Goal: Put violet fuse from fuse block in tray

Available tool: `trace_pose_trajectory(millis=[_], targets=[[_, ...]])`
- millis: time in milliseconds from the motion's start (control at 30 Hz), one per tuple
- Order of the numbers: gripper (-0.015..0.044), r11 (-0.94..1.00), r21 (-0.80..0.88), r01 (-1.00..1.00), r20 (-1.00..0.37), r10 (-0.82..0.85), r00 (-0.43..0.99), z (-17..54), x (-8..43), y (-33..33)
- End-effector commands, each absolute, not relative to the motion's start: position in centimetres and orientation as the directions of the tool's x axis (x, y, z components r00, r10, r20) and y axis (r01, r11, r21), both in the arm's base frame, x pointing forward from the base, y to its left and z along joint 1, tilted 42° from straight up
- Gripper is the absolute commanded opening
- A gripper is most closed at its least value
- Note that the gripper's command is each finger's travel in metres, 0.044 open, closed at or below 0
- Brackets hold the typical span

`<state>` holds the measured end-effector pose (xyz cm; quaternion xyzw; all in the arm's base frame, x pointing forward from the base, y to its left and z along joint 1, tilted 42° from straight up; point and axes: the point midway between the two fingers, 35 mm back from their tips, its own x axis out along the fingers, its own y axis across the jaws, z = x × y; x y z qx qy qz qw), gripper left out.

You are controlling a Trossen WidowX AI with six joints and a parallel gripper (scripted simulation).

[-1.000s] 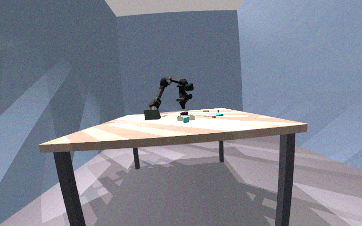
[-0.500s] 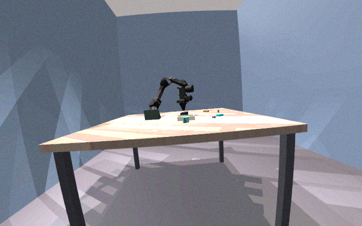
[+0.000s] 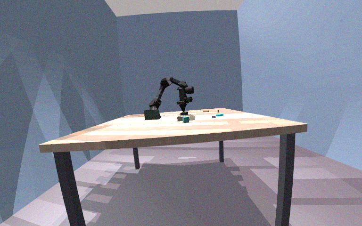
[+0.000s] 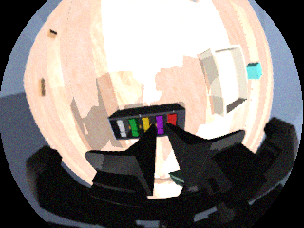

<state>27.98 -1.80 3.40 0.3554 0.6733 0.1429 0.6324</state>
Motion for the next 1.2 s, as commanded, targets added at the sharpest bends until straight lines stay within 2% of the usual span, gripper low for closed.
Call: trace_pose_trajectory(millis=[0,967,1167], targets=[[0.0072,0.701,0.645,0.304,-0.746,0.664,0.051,3.28,27.86,-1.66],[0.0072,0.701,0.645,0.304,-0.746,0.664,0.051,2.53,27.91,-0.99],[0.0032,0.706,0.642,0.299,-0.749,0.660,0.051,2.62,27.97,-1.09]])
